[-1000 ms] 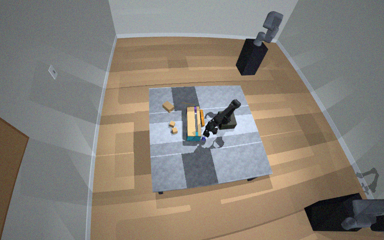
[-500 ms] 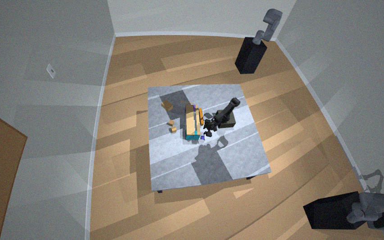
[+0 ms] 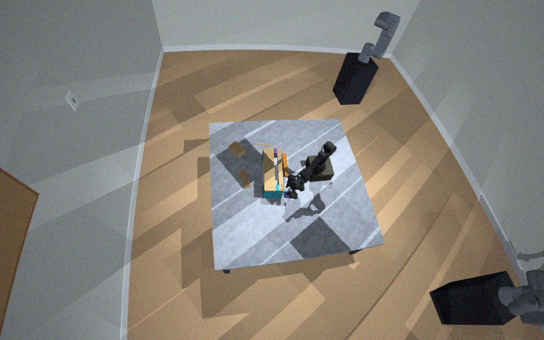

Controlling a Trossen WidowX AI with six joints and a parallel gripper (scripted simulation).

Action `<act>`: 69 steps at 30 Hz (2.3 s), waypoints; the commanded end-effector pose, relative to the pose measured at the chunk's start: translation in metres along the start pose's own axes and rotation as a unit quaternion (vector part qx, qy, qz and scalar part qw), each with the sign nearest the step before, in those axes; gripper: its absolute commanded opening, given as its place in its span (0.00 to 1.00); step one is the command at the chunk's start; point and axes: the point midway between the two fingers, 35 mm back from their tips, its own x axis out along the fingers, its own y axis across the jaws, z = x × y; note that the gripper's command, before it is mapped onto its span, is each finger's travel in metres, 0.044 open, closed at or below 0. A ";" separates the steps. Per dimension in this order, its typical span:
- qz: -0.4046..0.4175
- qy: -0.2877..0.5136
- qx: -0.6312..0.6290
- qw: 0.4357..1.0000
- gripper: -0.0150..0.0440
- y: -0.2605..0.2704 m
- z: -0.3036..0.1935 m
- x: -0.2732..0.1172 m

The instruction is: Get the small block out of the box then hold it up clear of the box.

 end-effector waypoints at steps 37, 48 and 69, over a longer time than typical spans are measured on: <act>0.003 -0.001 -0.002 1.000 0.74 0.000 0.028 0.059; 0.003 -0.001 -0.002 1.000 0.38 0.000 0.029 0.060; 0.001 0.002 -0.003 1.000 0.25 -0.003 0.000 0.002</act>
